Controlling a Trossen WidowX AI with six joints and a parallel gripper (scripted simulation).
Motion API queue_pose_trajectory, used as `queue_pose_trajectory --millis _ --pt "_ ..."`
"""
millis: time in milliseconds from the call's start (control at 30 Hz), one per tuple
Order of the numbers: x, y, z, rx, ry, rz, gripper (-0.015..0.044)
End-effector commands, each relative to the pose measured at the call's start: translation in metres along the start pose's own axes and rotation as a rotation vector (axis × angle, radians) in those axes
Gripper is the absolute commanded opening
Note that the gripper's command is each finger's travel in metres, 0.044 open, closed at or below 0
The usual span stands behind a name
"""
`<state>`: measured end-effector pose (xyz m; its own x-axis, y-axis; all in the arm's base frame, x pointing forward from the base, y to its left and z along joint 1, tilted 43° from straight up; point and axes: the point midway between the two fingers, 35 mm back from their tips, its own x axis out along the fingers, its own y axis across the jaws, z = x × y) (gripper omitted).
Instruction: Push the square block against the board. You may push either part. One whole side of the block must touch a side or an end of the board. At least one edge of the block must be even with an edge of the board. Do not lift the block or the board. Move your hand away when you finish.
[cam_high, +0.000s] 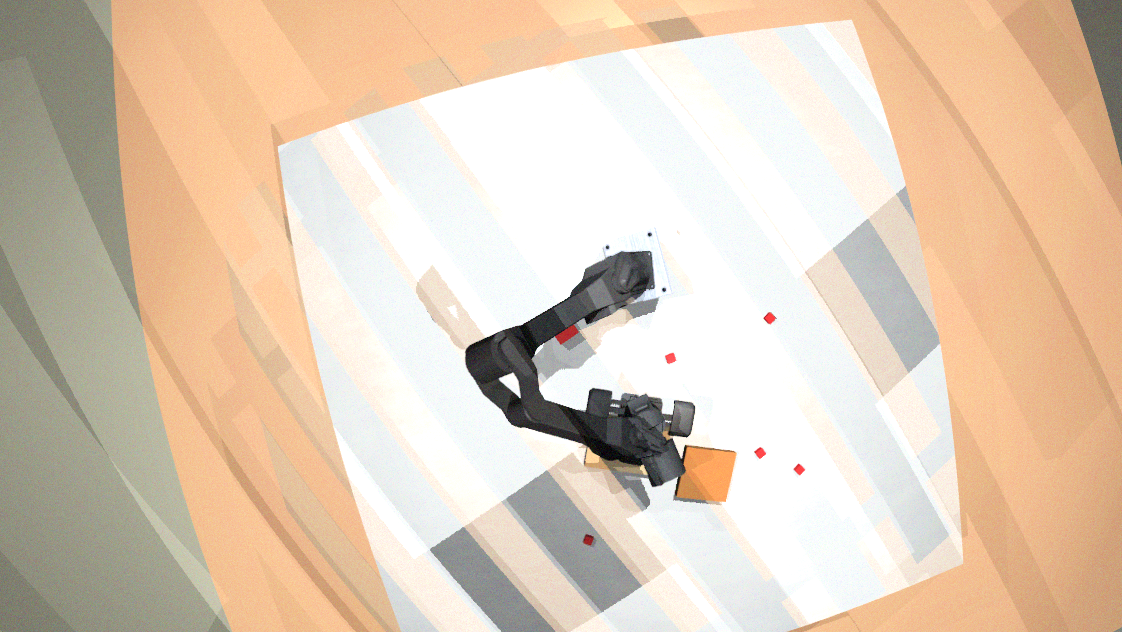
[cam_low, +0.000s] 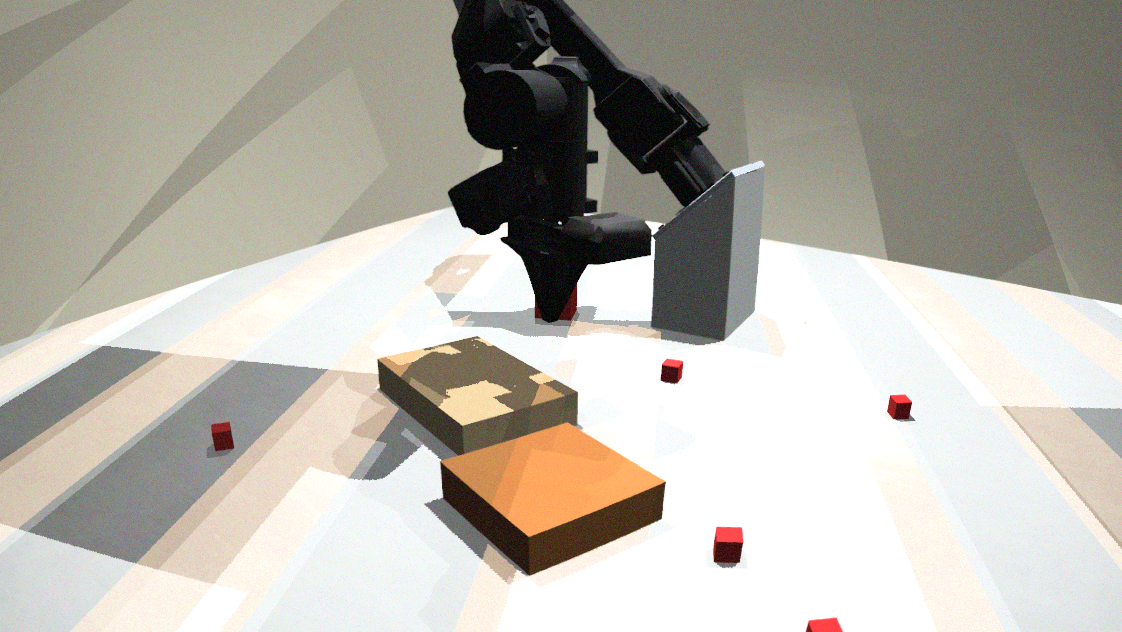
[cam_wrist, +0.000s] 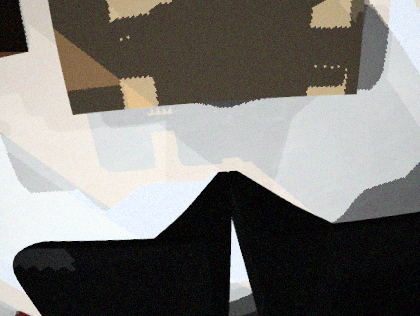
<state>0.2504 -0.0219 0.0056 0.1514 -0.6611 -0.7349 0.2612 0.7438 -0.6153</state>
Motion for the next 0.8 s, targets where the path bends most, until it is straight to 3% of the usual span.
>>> queue_pose_trajectory --millis 0,133,767 --pt "0.019 0.003 0.002 -0.002 0.001 0.001 0.0000" --pt "0.053 0.001 0.001 -0.002 -0.001 -0.005 0.0000" --pt "0.052 0.002 0.023 -0.001 -0.002 -0.004 0.0000"
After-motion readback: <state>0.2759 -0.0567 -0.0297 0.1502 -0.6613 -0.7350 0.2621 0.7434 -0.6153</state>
